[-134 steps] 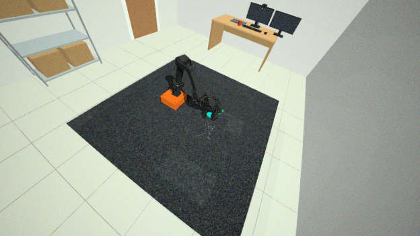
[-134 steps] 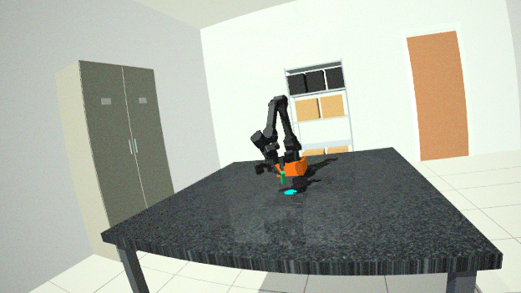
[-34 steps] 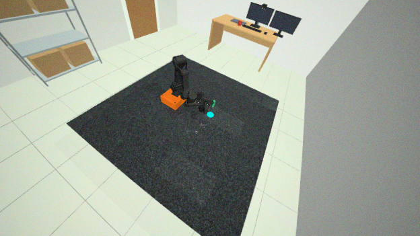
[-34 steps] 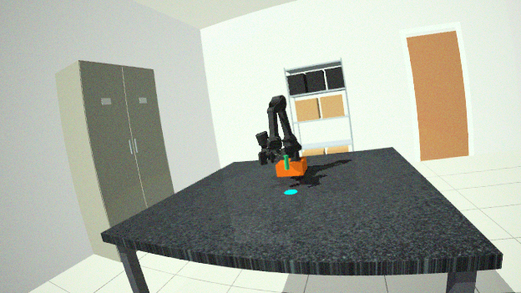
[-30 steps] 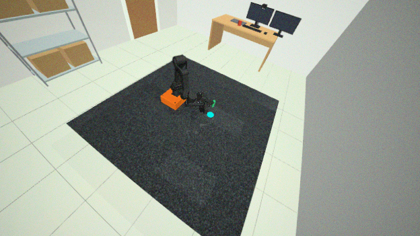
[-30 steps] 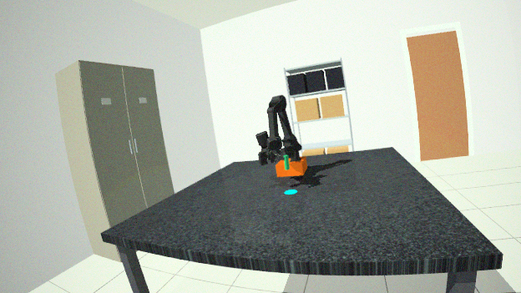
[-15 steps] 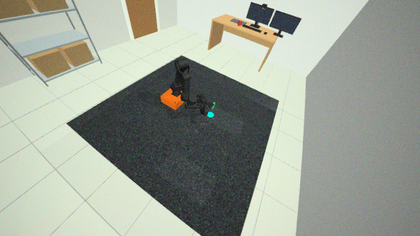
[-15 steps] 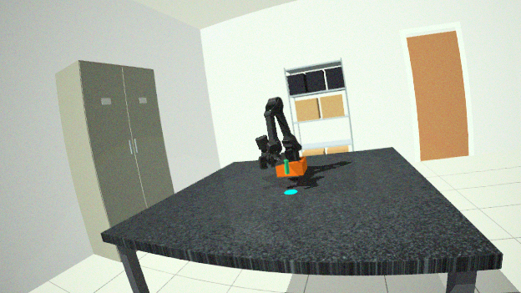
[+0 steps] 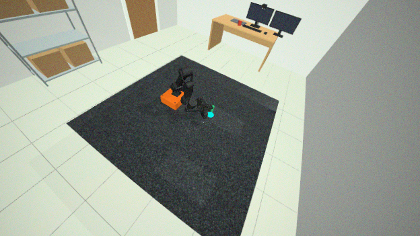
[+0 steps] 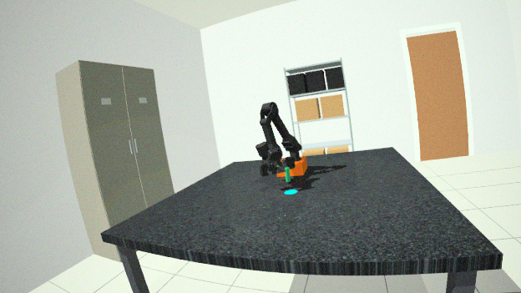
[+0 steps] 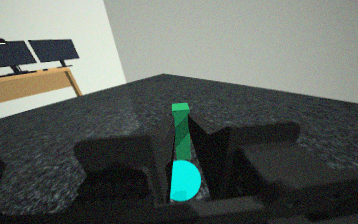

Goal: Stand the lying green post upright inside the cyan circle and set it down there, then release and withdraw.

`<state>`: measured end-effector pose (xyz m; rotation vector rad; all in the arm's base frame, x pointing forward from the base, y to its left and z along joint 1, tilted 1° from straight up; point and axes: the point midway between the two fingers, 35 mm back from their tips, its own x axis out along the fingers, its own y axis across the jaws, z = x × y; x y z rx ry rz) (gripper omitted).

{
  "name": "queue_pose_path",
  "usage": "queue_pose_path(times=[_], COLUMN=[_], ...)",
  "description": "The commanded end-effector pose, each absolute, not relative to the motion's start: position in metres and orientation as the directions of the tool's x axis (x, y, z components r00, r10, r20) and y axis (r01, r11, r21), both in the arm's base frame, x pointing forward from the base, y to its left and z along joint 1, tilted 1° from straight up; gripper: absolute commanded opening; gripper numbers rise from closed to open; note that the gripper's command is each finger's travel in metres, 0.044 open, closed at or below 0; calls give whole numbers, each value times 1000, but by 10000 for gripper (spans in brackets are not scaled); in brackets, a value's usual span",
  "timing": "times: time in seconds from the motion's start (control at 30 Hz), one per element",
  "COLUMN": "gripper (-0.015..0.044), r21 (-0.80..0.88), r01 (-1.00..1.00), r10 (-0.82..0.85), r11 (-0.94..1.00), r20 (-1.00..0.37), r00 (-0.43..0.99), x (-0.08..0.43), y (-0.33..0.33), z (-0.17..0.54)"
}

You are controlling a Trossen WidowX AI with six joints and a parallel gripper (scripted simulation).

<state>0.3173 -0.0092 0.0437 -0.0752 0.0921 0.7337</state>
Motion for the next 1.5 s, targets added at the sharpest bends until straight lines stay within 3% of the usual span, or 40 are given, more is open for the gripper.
queue_pose_path(times=[0.0,0.97,1.47], gripper=[23,23,400], r21=[-40,-41,-41], r01=[-676,-687,-687], r10=[669,678,678], r11=[735,725,725], r20=[-111,-135,-135], r00=[735,723,723], x=[317,316,316], y=[-9,-6,-6], z=[35,-8,-8])
